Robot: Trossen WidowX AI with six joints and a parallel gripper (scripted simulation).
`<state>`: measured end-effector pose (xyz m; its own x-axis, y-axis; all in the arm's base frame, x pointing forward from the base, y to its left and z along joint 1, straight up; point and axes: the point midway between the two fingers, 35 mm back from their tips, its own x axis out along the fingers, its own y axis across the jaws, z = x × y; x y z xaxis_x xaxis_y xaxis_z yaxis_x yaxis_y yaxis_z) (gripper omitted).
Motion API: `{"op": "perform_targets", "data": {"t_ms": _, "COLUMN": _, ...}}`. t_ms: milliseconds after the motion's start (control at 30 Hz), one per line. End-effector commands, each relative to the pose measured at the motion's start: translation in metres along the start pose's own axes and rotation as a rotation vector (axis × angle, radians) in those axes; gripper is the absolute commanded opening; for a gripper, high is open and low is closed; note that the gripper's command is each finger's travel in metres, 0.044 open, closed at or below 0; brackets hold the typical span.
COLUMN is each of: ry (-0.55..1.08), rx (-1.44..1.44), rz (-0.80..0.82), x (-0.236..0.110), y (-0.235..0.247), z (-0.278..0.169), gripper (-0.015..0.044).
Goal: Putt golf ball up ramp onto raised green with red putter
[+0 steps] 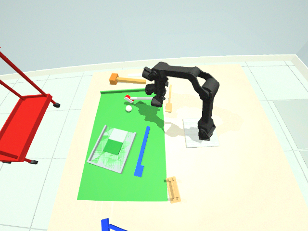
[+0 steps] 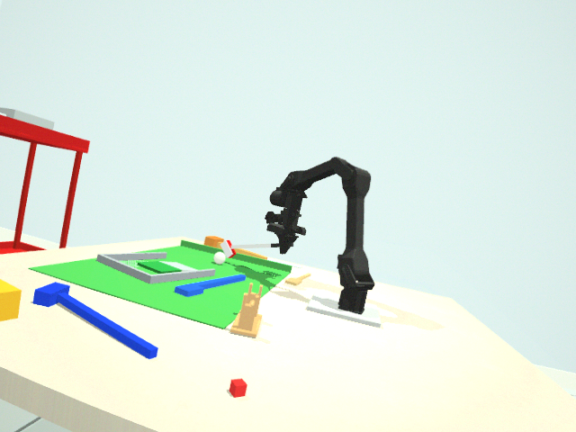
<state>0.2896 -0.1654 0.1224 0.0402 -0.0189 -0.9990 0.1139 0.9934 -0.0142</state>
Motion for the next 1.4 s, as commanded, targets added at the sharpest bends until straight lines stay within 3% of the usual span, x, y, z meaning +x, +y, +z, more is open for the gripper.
{"op": "perform_targets", "data": {"t_ms": 0, "ry": 0.002, "rx": 0.004, "rz": -0.001, "x": 0.008, "y": 0.0, "z": -0.001, "gripper": 0.0}}
{"op": "perform_targets", "data": {"t_ms": 1100, "ry": 0.006, "rx": 0.01, "rz": 0.001, "x": 0.018, "y": -0.027, "z": -0.003, "gripper": 0.0}}
{"op": "perform_targets", "data": {"t_ms": 1167, "ry": 0.005, "rx": 0.01, "rz": 0.002, "x": 0.017, "y": -0.017, "z": -0.001, "gripper": 0.0}}
{"op": "perform_targets", "data": {"t_ms": 1367, "ry": 0.003, "rx": 0.006, "rz": 0.008, "x": 0.016, "y": 0.073, "z": 0.005, "gripper": 0.0}}
